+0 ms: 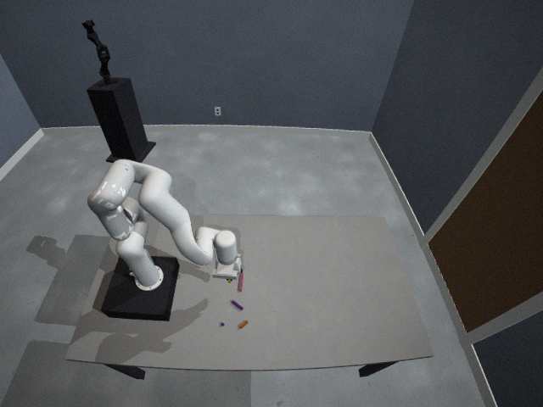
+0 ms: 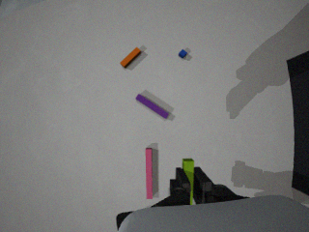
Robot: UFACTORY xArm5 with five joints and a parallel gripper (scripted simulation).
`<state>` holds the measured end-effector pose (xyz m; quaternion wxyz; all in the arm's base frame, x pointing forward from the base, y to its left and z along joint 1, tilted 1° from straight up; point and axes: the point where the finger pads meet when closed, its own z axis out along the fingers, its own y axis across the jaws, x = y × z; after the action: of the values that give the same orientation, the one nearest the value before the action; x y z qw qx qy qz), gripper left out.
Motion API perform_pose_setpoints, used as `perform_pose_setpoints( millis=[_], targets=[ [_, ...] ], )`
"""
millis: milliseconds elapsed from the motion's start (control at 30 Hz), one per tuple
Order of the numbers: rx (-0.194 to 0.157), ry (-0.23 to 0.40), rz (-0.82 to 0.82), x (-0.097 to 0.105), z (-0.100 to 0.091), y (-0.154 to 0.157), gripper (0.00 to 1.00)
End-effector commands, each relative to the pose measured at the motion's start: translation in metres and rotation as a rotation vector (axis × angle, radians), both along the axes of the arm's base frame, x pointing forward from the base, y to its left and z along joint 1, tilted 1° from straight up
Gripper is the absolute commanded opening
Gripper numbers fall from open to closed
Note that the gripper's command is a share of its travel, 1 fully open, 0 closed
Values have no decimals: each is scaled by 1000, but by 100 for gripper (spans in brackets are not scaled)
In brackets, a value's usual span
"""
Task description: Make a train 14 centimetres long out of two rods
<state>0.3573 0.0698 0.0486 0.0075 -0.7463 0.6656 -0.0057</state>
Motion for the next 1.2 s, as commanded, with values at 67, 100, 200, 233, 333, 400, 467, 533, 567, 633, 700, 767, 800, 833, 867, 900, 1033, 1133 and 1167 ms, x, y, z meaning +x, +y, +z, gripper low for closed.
perform_pose_setpoints(
  millis=[67,100,200,233,333,400,467,533,567,633,700,767,800,833,867,900,1033,1133,1167],
  targets=[
    [1,-4,0,0,1,-1,4],
    [1,-4,0,0,1,-1,4],
    [1,-4,0,0,1,-1,4],
    [1,-4,0,0,0,-1,4],
    [1,-4,0,0,-3,-1,4],
    [1,-4,0,0,-8,-1,4],
    [1,-4,0,0,-14,-1,4],
    [1,-4,0,1,-21,-1,4],
    [1,-4,0,1,-26,-1,4],
    [1,-4,0,1,-34,-1,4],
    [1,-4,0,1,-44,-1,4],
    [1,-4,0,1,-44,-1,4],
    [1,-4,0,1,-48,-1,4],
    [1,-4,0,1,-52,-1,4],
    [1,-4,0,1,-57,-1,4],
    [1,-4,0,2,-61,-1,4],
    [1,-4,0,2,-75,-1,4],
    [1,-4,0,2,-81,-1,4],
    [1,-4,0,2,-83,-1,4]
  ],
)
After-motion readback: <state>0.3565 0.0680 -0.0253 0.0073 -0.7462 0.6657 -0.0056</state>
